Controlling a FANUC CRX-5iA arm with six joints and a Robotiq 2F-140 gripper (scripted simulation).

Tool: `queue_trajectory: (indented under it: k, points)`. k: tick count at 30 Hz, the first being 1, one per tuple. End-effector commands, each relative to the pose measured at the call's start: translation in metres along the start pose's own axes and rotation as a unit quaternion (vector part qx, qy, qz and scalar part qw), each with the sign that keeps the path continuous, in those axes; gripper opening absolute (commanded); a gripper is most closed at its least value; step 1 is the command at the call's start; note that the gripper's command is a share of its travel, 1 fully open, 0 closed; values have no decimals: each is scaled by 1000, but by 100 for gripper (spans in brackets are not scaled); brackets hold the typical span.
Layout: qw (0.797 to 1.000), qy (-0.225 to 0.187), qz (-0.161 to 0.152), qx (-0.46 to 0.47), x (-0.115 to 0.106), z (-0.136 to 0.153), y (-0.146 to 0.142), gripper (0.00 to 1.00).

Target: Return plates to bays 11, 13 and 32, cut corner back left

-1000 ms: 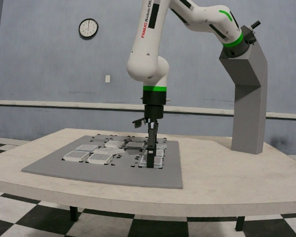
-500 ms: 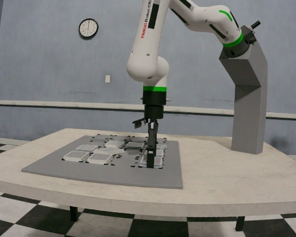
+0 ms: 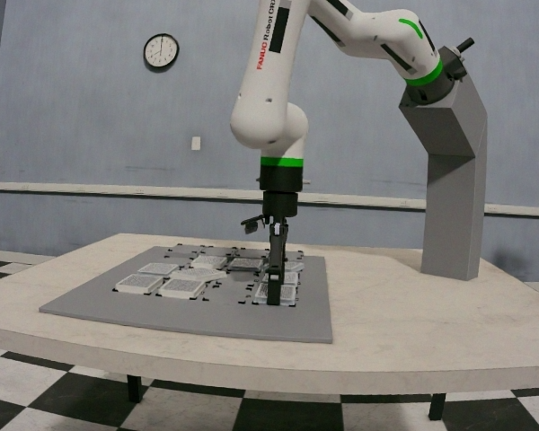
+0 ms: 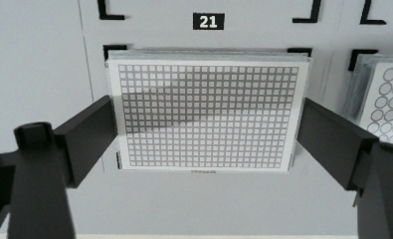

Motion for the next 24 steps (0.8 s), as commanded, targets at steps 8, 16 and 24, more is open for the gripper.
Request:
queue_trajectory:
  k: [8,16,24]
  points:
    - [1000,0,0,0,0,-1,0,89]
    - [1000,0,0,0,1,-1,0,89]
    - [1000,0,0,0,1,-1,0,89]
Point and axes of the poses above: the point where the finger pads meet when closed, its own x axis out along the fingers, its own y axis across the jaws, z = x × y, the point moved 4 cm from there along -x, back along the fingers, and after that the axes turned 14 degrees about x, right-handed, at the moved point
